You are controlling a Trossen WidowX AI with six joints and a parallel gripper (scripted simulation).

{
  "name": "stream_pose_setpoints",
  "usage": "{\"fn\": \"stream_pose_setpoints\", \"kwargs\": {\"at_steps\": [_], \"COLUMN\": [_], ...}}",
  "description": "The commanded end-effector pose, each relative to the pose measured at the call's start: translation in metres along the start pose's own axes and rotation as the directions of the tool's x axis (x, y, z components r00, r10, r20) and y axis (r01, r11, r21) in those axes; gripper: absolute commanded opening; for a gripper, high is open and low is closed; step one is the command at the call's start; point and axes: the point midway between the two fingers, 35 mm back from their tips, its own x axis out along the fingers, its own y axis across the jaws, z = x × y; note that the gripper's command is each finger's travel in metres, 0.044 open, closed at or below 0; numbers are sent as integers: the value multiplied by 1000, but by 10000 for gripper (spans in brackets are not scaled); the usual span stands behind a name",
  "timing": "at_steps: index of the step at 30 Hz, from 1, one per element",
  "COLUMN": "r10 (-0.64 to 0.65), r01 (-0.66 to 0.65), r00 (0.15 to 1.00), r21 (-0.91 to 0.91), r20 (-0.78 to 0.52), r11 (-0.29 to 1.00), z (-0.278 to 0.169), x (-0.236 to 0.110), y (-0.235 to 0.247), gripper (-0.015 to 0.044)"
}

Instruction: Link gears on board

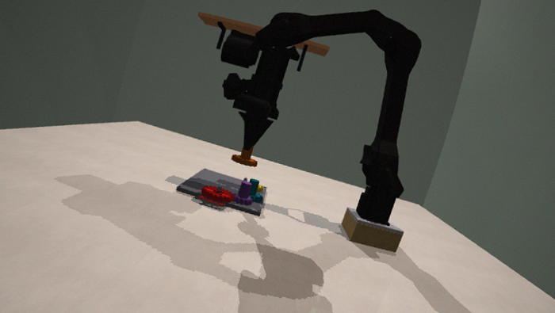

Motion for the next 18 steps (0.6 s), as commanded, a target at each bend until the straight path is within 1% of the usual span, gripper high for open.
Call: {"fn": "stream_pose_setpoints", "kwargs": {"at_steps": [1,18], "r10": [-8,-15], "r01": [8,15], "r00": [1000,1000], "r21": [-5,-12], "r20": [-4,-3], "r11": [1000,1000], "z": [-1,0], "x": [4,16], "y": [-9,-45], "gripper": [0,0]}}
